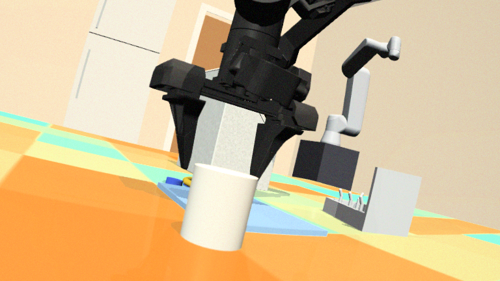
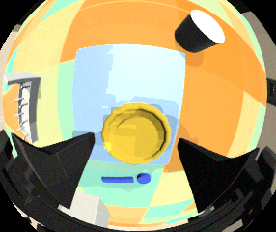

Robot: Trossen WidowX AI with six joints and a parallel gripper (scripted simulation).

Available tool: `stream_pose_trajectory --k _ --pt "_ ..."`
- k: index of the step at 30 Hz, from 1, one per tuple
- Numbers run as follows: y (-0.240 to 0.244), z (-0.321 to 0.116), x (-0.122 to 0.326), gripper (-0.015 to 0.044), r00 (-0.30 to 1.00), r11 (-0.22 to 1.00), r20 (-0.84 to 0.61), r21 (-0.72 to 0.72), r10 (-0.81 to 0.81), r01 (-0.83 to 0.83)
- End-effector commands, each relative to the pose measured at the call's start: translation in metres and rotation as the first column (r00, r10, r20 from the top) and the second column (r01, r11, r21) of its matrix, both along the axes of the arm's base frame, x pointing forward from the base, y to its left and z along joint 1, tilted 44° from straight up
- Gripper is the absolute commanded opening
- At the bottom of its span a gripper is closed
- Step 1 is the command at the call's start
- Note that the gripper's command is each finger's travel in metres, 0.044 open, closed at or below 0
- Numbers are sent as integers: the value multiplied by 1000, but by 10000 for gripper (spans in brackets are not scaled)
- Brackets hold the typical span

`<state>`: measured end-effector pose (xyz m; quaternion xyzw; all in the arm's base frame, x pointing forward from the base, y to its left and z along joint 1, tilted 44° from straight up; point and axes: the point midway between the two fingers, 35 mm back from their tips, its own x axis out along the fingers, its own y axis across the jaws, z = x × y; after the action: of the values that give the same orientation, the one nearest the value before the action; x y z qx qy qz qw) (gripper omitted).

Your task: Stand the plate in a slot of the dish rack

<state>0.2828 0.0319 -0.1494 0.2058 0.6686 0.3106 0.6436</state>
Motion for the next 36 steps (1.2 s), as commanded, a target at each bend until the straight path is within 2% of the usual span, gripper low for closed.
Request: stream_pose_trajectory --k 1,20,30,36 --pt "6 -7 -5 400 1000 1000 -16 8 -3 3" --pt "16 -18 -6 400 1000 1000 -16 10 -2 3" --pt "16 -18 -6 333 1000 1000 -16 10 -2 3" --pt "1 -5 2 176 1000 1000 -15 4 -4 4"
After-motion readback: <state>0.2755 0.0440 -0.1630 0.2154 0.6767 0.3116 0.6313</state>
